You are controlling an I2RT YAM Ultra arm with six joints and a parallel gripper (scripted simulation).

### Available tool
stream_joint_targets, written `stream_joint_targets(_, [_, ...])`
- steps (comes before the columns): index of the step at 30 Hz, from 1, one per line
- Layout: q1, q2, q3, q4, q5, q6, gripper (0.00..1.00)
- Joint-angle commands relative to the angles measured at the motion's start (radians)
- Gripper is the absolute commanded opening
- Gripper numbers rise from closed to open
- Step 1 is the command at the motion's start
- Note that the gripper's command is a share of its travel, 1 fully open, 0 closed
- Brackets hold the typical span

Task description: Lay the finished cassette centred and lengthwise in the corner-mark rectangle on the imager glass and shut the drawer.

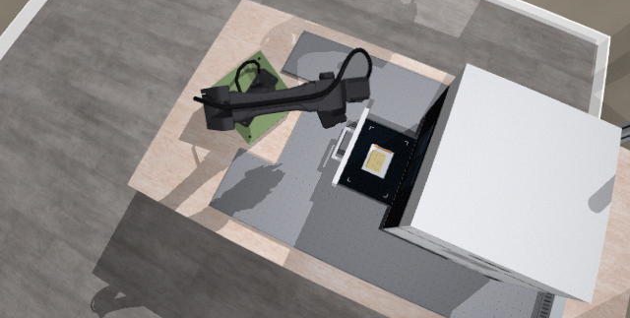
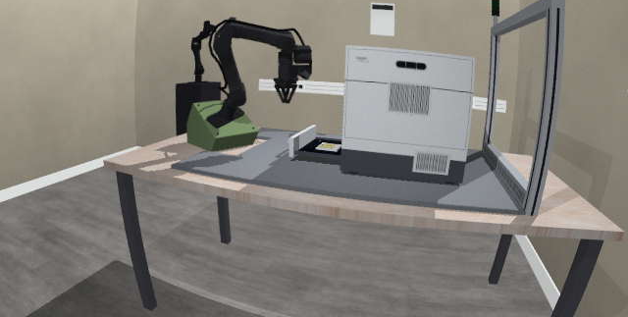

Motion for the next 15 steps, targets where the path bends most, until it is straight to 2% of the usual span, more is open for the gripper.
stream_joint_targets(1, [0.012,0.019,0.042,-0.026,0.011,0.158,0.35])
stream_joint_targets(15, [-0.034,0.043,0.071,-0.045,-0.05,0.564,0.35])
